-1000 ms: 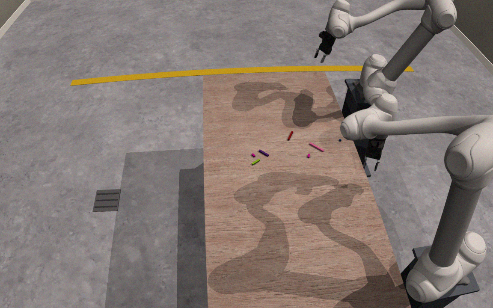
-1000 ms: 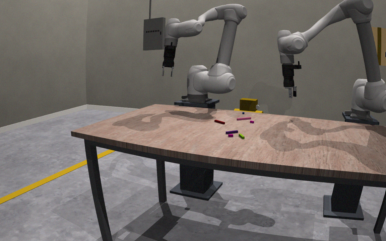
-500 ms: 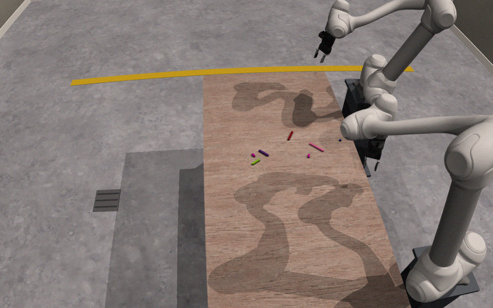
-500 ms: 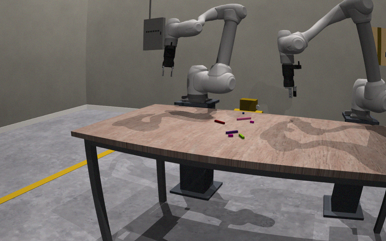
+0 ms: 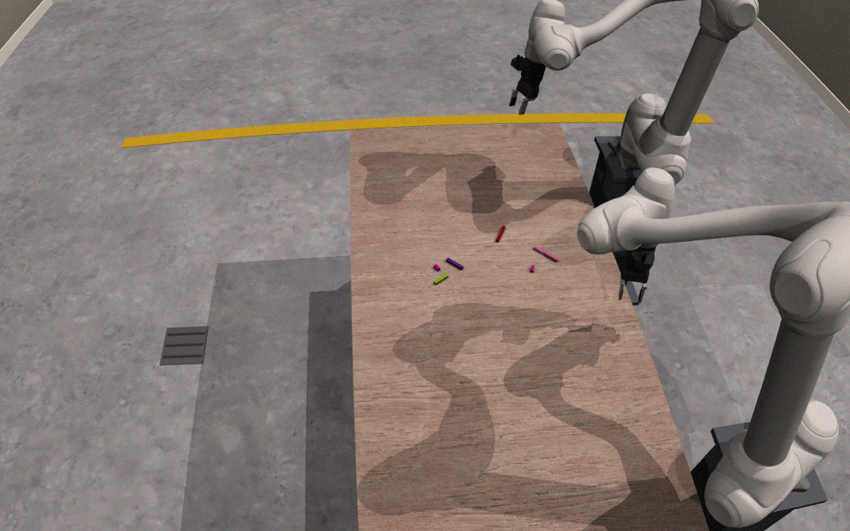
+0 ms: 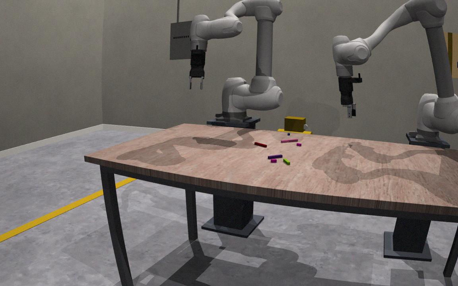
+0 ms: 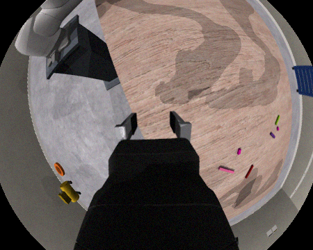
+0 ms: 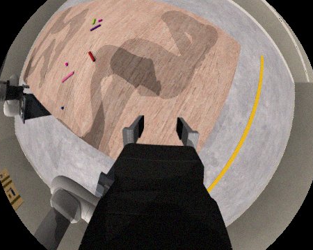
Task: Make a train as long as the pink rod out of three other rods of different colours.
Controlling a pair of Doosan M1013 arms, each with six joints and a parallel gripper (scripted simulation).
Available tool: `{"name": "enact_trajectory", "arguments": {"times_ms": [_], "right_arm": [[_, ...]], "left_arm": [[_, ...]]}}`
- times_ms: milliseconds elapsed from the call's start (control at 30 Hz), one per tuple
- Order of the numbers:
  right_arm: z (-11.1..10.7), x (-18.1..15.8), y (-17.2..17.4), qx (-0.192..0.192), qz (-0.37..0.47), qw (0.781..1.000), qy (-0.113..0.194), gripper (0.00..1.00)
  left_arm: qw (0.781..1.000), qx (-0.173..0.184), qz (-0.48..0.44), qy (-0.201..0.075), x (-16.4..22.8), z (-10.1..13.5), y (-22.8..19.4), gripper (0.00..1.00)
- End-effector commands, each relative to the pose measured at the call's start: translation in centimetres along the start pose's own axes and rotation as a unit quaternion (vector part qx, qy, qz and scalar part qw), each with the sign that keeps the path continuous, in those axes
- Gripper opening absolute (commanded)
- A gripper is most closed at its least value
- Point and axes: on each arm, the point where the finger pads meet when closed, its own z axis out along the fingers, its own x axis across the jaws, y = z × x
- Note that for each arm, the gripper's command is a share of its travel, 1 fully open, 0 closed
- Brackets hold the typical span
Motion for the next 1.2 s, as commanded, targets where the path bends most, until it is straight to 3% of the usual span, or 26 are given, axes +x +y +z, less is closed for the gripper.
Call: {"name": "enact_trajectory", "arguments": {"times_ms": [0, 233, 400, 467, 500, 767, 967, 1033, 1067, 1167], "right_arm": [[1.1, -0.9, -6.3, -0.011, 0.030, 0.999, -0.004, 1.00], [4.0, -4.7, -15.7, -0.024, 0.075, 0.997, -0.012, 1.00], [6.7, -8.7, -21.7, -0.034, 0.107, 0.994, -0.014, 1.00], [6.7, -8.7, -21.7, -0.034, 0.107, 0.994, -0.014, 1.00], [8.4, -11.3, -24.9, -0.039, 0.123, 0.992, -0.015, 1.00], [13.5, -19.3, -32.0, -0.053, 0.164, 0.985, -0.013, 1.00], [18.0, -26.9, -36.0, -0.065, 0.200, 0.978, -0.008, 1.00], [18.0, -26.9, -36.0, -0.065, 0.200, 0.978, -0.008, 1.00], [19.4, -29.2, -37.2, -0.066, 0.206, 0.976, -0.007, 1.00], [20.7, -31.3, -38.0, -0.069, 0.214, 0.974, -0.006, 1.00]], "left_arm": [[1.000, 0.001, -0.027, -0.004, 1.2, 0.0, -2.2, 1.00], [0.992, 0.007, -0.127, -0.024, 4.5, 0.6, -10.6, 1.00], [0.973, 0.012, -0.225, -0.046, 6.1, 1.1, -18.2, 1.00], [0.973, 0.012, -0.225, -0.046, 6.1, 1.1, -18.2, 1.00], [0.967, 0.013, -0.248, -0.051, 6.6, 1.3, -21.1, 1.00], [0.915, 0.017, -0.394, -0.088, 6.3, 2.3, -33.1, 1.00], [0.867, 0.019, -0.485, -0.113, 4.5, 3.1, -41.4, 1.00], [0.867, 0.019, -0.485, -0.113, 4.5, 3.1, -41.4, 1.00], [0.851, 0.019, -0.510, -0.121, 3.6, 3.4, -44.6, 1.00], [0.815, 0.018, -0.563, -0.137, 1.8, 3.8, -48.5, 1.00]]}}
